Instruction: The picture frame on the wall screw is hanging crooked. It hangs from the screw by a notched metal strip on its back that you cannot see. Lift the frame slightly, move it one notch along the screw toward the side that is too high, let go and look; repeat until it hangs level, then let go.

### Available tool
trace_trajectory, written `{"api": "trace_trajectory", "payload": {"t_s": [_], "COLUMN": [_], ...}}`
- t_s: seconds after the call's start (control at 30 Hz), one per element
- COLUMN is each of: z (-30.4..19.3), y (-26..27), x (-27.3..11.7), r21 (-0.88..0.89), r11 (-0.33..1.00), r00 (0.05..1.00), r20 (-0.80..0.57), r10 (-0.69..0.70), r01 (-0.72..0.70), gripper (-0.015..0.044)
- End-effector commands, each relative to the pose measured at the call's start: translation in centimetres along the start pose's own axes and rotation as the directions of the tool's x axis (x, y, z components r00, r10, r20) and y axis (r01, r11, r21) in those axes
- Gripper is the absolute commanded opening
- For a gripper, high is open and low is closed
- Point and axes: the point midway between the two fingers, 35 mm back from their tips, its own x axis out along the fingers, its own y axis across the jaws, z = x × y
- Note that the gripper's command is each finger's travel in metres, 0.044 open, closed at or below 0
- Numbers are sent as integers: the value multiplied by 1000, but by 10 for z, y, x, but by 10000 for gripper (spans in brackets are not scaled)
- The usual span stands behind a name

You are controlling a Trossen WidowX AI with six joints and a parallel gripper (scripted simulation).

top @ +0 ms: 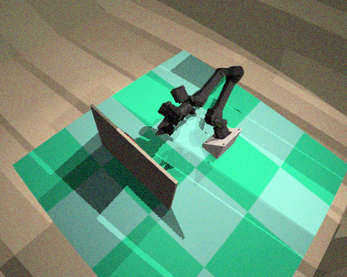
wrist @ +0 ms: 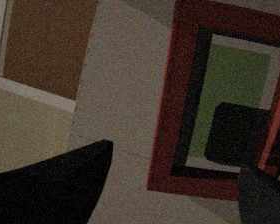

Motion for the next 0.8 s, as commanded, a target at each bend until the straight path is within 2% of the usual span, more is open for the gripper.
{"api": "trace_trajectory", "payload": {"t_s": [0.0, 0.17, 0.5, 0.77], "z": [-1, 2, -1, -2], "y": [-1, 1, -1, -1], "x": [1, 16, 80, 81], "r21": [-4, -4, -3, -3], "r11": [1000, 1000, 1000, 1000], "r00": [1000, 1000, 1000, 1000], "r20": [-6, -5, -2, -2], "r10": [0, 0, 2, 2], "r01": [0, 0, -2, -2], "gripper": [260, 260, 260, 260]}}
